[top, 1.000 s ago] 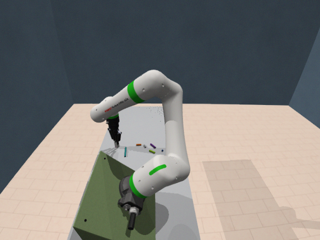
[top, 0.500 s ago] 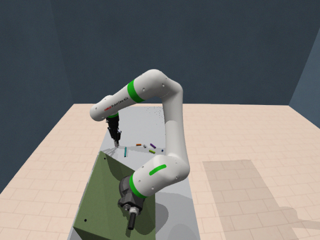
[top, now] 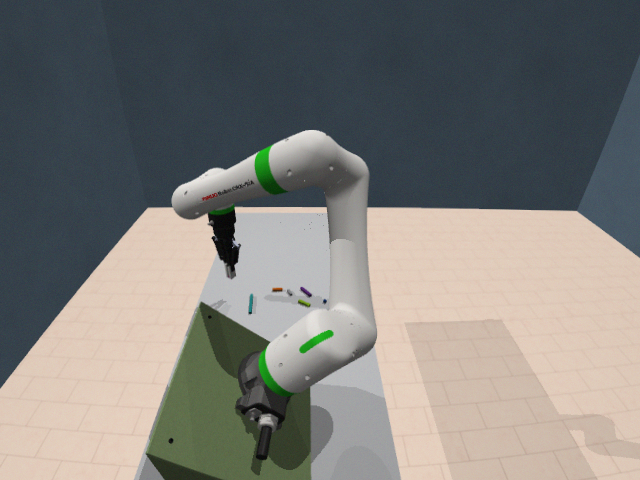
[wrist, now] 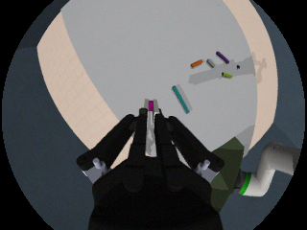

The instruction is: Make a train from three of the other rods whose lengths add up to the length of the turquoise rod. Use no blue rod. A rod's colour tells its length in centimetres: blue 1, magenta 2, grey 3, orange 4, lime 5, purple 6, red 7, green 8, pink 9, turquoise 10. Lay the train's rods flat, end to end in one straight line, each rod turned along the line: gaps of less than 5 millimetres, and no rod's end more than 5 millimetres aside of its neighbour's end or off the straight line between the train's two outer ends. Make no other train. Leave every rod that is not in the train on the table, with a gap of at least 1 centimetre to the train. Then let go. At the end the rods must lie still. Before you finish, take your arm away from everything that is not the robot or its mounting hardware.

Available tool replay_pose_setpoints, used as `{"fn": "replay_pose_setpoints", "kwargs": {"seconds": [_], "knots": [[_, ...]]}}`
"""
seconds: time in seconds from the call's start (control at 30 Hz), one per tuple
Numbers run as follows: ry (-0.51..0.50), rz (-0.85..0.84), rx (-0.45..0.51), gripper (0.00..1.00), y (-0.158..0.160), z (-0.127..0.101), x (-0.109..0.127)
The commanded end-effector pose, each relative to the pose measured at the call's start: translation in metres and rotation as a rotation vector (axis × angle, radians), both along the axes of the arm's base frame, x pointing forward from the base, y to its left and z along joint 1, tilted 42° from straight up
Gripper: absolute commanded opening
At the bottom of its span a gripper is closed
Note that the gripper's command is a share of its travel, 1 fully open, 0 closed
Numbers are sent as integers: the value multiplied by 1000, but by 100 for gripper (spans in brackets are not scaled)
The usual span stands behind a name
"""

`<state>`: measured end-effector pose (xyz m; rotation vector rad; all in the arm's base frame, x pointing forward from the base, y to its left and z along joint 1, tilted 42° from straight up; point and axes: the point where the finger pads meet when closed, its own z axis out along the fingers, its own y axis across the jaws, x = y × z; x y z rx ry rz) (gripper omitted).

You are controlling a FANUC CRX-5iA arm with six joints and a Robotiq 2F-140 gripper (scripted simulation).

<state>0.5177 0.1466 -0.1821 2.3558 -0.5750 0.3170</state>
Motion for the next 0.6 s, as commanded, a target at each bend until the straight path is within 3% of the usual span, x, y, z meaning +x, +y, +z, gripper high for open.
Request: {"fn": "replay_pose_setpoints", "kwargs": {"seconds": [0.0,0.4,0.57], "knots": [[0,0,-1,3,7,8,-1],[-6,-7,0,3,7,10,-1],[-142,-157,15,3,-21,44,-5]]}}
